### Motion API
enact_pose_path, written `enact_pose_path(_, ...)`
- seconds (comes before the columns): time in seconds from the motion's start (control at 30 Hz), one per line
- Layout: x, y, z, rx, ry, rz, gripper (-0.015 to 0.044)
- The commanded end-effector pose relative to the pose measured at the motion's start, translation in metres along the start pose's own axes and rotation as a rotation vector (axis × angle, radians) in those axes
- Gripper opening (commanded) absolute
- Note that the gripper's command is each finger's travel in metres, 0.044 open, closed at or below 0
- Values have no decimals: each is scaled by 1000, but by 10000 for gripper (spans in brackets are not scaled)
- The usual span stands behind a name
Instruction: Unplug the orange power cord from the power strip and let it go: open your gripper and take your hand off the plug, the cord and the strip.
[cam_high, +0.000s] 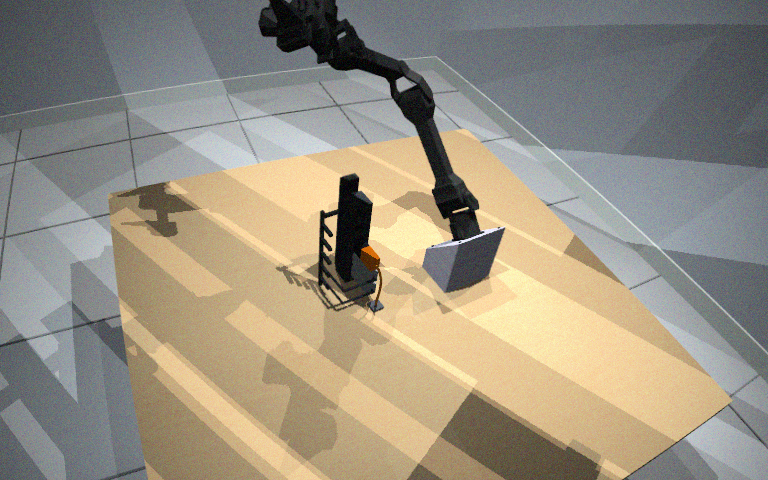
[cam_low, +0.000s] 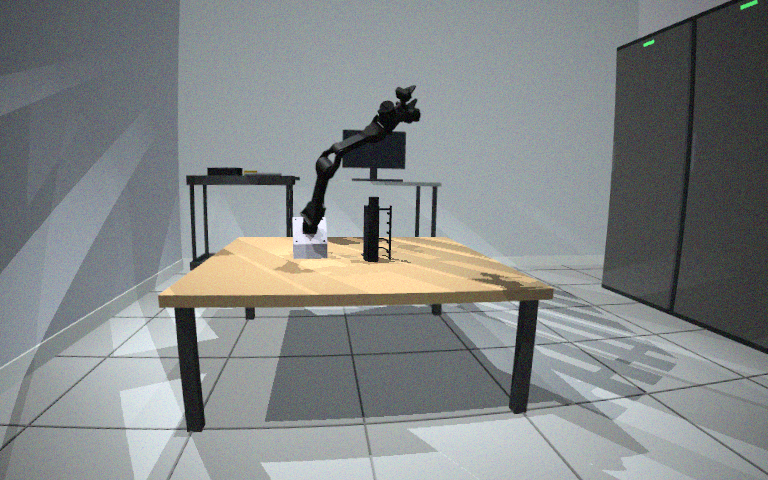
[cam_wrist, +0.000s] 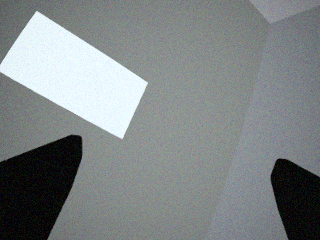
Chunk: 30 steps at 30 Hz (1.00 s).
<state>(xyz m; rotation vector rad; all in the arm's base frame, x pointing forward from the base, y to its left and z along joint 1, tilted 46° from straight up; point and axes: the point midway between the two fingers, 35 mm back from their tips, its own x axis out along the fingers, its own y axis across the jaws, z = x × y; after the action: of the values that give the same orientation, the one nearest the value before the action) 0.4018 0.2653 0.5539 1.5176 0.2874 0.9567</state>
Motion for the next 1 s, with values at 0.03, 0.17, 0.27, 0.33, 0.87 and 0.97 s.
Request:
enact_pose_path(0.03, 0, -11, 3, -27, -14, -33, 347)
enact_pose_path(0.17, -4, -78, 16, -187, -67, -237, 242)
enact_pose_path(0.27, -15, -129, 23, -317, -76, -405, 164)
enact_pose_path(0.33, -25, -160, 27, -401, -69, -514, 160)
enact_pose_path(0.87, -193, -368, 27, -1099, 554, -1433, 160)
enact_pose_path(0.97, -236, -389, 24, -1199, 797, -1564, 160)
